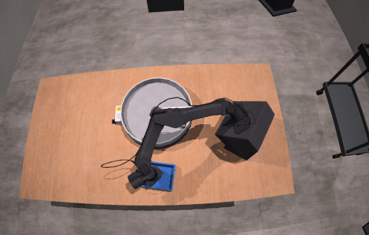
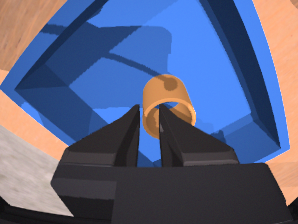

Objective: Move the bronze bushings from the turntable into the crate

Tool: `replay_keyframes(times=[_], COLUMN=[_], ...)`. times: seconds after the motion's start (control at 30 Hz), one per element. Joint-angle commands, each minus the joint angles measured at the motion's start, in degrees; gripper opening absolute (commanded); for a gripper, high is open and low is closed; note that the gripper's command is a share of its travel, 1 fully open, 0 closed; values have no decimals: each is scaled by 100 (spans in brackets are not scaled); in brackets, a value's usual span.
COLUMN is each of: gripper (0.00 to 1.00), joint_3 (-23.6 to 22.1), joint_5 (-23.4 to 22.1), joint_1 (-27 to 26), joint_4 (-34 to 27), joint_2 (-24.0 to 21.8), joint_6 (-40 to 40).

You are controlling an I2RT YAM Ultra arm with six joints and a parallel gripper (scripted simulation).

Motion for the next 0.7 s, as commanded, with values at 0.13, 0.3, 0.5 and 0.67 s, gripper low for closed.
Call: replay_keyframes(times=[0.13,0.3,0.5,0.67], gripper=[16,16,16,16], joint_3=[269,422,629,846], joint_5=[117,173,227,252], joint_1=[406,598,761,889], joint_4=[-493,-926,-1337,-1703], joint_2=[-379,-507,-358,-447], joint_6=[274,510,718,903])
